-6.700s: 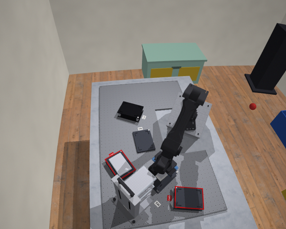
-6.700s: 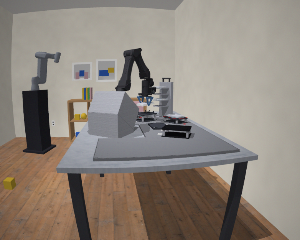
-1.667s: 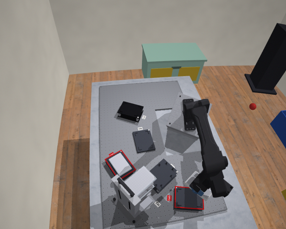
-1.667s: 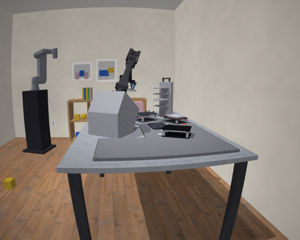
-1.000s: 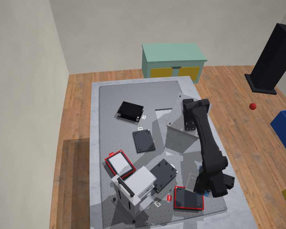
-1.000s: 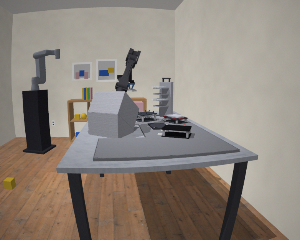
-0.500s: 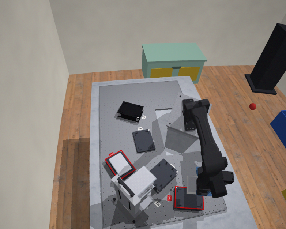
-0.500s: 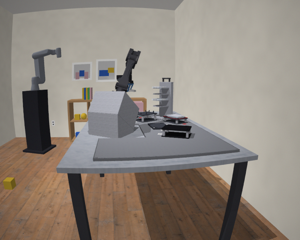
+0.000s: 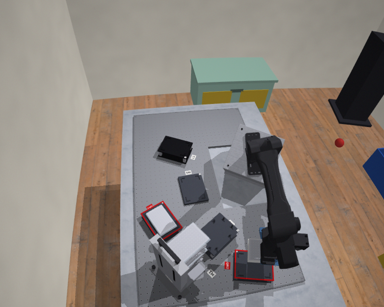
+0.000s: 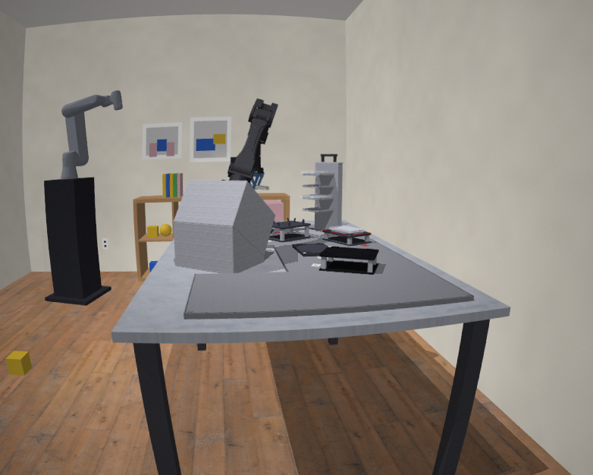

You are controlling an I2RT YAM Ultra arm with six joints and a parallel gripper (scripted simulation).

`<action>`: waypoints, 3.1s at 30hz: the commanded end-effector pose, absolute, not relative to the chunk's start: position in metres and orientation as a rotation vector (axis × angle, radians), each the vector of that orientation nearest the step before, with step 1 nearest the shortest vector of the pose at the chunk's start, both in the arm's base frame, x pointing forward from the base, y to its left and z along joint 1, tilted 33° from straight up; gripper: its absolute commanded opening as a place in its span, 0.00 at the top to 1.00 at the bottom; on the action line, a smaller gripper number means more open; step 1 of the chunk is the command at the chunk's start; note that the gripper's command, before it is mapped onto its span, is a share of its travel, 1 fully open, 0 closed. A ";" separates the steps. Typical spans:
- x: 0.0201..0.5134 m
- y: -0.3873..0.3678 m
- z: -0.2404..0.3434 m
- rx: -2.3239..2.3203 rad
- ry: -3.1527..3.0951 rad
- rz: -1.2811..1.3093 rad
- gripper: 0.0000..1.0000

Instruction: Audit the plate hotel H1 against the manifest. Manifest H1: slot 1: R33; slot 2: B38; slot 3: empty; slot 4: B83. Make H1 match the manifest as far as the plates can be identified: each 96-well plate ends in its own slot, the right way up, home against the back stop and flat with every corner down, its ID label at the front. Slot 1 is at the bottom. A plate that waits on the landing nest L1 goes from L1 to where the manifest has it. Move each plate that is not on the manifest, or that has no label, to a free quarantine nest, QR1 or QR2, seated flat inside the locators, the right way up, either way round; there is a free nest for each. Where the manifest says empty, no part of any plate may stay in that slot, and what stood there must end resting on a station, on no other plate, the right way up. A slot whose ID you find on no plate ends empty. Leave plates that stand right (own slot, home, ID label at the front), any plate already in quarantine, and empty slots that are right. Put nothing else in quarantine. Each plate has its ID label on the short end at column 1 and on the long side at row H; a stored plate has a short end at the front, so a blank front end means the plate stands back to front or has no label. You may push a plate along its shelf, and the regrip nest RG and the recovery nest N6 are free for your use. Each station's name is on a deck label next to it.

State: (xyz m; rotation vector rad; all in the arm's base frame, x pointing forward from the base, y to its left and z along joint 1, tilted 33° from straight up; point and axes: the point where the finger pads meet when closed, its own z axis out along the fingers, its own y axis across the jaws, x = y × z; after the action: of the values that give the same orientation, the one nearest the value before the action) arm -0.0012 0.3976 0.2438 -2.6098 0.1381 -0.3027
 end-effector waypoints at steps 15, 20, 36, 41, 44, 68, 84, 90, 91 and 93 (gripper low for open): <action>0.004 0.423 0.212 -2.592 0.121 -0.278 0.14; 0.010 0.431 0.199 -2.597 0.128 -0.281 0.14; 0.016 0.451 0.196 -2.534 0.131 -0.266 0.14; 0.012 0.450 0.195 -2.538 0.122 -0.262 0.14; 0.013 0.443 0.184 -2.570 0.119 -0.270 0.14; 0.015 0.442 0.186 -2.567 0.124 -0.270 0.14; 0.019 0.444 0.191 -2.554 0.133 -0.270 0.14; 0.018 0.444 0.182 -2.563 0.126 -0.271 0.14; 0.016 0.444 0.181 -2.562 0.122 -0.269 0.14; 0.017 0.444 0.180 -2.566 0.124 -0.271 0.14</action>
State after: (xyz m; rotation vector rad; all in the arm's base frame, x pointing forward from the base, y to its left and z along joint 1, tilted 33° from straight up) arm 0.0196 0.4475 0.1712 -2.5881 0.1328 -0.2918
